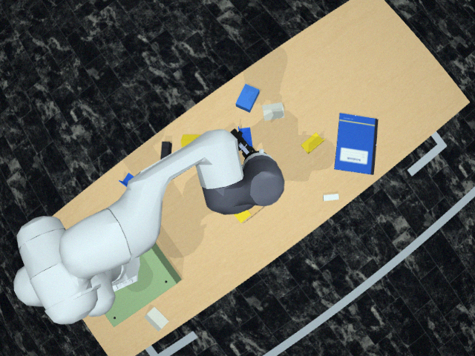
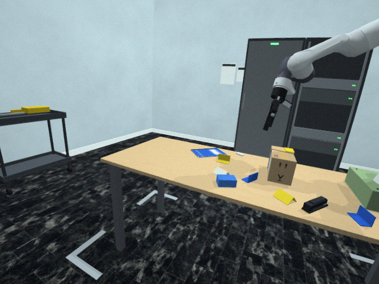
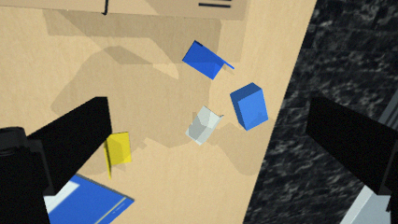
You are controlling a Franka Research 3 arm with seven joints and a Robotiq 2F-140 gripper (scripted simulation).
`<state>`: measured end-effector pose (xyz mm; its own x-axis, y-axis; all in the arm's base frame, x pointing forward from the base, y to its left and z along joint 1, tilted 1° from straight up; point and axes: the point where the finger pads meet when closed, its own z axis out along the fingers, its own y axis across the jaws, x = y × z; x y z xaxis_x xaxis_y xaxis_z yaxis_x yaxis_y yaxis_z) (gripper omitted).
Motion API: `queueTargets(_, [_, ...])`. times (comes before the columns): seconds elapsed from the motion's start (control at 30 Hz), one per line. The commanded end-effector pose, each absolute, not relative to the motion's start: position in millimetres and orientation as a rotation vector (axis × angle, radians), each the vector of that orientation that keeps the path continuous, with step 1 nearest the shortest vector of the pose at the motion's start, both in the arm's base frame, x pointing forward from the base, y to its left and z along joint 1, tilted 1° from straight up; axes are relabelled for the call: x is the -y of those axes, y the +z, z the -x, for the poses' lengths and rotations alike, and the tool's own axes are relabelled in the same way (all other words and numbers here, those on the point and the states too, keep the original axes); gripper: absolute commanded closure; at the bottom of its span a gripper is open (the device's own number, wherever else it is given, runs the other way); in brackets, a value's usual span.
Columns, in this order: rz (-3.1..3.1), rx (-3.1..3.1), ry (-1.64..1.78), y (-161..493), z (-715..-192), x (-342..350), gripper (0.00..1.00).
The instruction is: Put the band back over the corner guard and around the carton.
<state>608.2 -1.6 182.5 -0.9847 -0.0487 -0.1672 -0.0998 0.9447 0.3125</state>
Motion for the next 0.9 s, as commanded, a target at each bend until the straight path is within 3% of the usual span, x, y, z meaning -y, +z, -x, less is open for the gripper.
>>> queueTargets(0.0, [0.001, -3.004, 0.385, 175, -584, 11, 0.00])
queueTargets(0.33, [0.013, -3.098, 0.188, 157, -518, 24, 0.00])
queueTargets(0.87, [0.040, -3.147, 0.019, 142, -466, 35, 0.00])
